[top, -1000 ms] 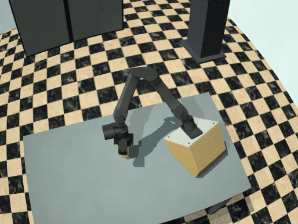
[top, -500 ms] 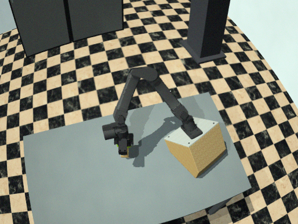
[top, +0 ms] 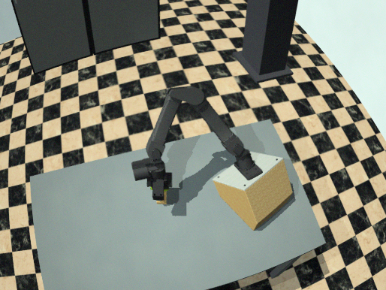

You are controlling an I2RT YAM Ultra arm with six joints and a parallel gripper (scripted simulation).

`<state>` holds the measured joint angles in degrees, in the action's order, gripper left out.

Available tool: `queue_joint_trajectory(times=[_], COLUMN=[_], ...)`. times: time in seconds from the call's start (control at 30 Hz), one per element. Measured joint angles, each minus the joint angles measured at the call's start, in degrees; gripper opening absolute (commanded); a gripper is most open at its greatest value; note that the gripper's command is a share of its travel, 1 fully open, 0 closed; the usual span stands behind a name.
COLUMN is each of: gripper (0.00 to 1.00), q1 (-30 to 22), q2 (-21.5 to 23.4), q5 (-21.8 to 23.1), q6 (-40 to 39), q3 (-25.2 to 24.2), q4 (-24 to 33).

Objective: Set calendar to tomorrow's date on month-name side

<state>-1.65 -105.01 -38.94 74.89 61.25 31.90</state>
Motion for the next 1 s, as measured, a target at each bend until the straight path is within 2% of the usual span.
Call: queue_joint_trajectory(times=[1.0], gripper=[0.26], q1=[0.6], q2=[-0.4], q5=[0.2], q6=[0.5], q3=[-0.2], q4=[-1.2])
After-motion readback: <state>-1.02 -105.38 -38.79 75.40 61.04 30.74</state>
